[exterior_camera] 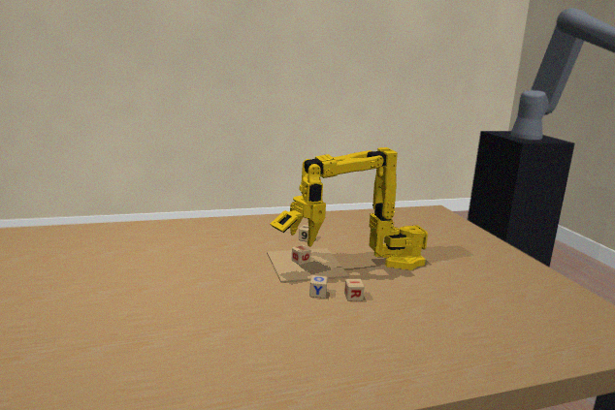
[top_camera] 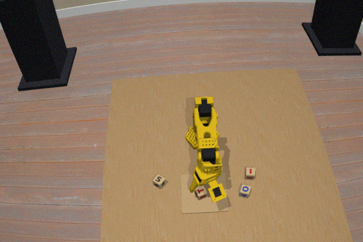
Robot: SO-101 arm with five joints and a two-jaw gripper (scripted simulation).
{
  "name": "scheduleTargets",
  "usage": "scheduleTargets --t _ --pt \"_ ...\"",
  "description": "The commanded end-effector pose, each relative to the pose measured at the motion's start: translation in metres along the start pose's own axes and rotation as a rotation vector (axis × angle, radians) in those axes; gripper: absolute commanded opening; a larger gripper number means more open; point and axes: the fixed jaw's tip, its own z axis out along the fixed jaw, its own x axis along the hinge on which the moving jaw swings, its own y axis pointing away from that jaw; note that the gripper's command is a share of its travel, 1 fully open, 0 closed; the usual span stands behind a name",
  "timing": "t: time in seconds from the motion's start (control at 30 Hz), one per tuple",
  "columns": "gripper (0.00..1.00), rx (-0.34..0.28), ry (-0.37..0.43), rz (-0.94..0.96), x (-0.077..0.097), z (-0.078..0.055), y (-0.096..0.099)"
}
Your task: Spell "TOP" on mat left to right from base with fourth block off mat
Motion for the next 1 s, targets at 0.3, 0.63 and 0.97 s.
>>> scheduleTargets --t 0.3,0.63,0.97 --pt "0.35 0.032 -0.085 -0.011 -0.012 0.006 -0.003" --pt "0.35 0.032 -0.085 -0.011 -0.012 0.016 -0.003" --pt "0.35 0.032 -0.085 -0.011 -0.012 0.02 -0.003"
